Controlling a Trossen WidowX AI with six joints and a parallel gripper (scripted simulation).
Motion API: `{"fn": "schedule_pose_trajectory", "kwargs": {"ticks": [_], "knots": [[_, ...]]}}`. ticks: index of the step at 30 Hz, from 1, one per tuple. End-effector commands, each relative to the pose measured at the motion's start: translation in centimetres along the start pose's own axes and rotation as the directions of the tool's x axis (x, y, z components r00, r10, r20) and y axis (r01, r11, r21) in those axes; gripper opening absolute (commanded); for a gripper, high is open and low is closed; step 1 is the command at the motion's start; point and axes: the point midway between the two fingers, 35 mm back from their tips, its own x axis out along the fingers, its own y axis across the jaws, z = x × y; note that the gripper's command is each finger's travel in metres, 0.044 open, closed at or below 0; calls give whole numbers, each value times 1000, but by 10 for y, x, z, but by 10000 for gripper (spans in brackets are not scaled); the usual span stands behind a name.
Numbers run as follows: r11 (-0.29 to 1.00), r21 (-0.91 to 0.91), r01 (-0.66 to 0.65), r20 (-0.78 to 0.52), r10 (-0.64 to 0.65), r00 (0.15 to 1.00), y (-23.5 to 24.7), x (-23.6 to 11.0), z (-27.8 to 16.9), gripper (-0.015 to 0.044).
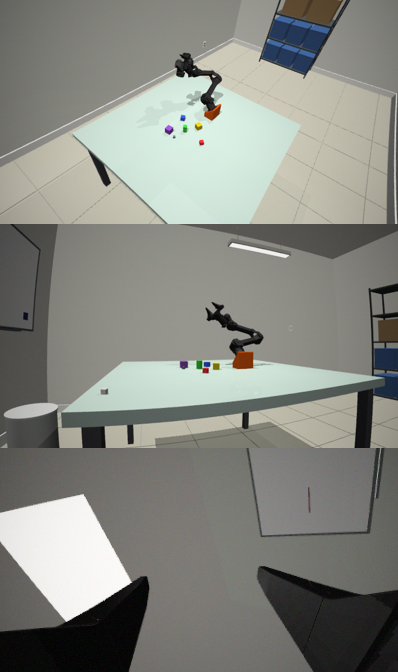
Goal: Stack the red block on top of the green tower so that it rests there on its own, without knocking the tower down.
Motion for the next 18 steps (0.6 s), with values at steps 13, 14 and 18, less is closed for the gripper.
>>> {"fn": "schedule_pose_trajectory", "kwargs": {"ticks": [13,14,18], "knots": [[959,114,260,-50,-256,966,-76,41,-4,440],[952,121,280,-56,-275,960,-82,44,-5,440],[911,166,378,-88,-368,926,-109,54,-11,440]]}}
